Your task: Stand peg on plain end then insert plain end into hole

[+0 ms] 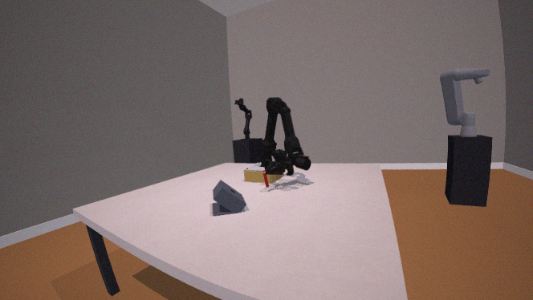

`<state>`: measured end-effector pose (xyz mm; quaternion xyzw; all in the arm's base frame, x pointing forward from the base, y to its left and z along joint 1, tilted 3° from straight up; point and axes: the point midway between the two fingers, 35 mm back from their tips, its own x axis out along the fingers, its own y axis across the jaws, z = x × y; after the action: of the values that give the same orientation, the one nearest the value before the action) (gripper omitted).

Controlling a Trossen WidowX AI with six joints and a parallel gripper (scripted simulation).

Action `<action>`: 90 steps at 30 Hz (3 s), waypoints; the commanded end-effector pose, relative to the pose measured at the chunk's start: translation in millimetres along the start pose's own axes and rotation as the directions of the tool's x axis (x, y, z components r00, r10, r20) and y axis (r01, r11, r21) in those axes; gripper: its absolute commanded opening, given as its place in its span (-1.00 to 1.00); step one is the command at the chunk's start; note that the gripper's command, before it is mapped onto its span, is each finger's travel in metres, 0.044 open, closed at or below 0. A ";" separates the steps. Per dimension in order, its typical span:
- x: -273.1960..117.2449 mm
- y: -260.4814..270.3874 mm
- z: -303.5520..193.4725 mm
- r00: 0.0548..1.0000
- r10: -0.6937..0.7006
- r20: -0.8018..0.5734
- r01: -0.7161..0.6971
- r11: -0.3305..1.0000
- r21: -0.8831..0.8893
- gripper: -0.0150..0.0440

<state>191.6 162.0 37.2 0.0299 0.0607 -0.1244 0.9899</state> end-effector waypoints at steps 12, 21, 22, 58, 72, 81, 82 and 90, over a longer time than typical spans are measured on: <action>0.6 0.9 -3.9 1.000 0.001 0.000 -0.001 1.000 0.009 -0.33; 0.8 1.6 -5.6 1.000 0.002 0.000 -0.002 1.000 0.016 -0.33; 0.8 1.6 -5.8 1.000 0.002 0.000 -0.002 1.000 0.017 -0.33; 1.6 4.1 -12.6 1.000 0.006 -0.001 -0.006 0.999 0.044 -0.33; 1.9 5.0 -15.2 1.000 0.007 -0.001 -0.007 0.999 0.053 -0.33; 2.1 5.5 -16.9 1.000 0.008 -0.001 -0.008 0.998 0.060 -0.33; 2.2 5.6 -17.1 1.000 0.008 -0.001 -0.008 0.998 0.060 -0.33; 2.3 6.0 -18.6 1.000 0.008 -0.001 -0.008 0.998 0.066 -0.33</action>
<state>193.1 168.7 20.4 0.0634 0.0570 -0.1221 0.9888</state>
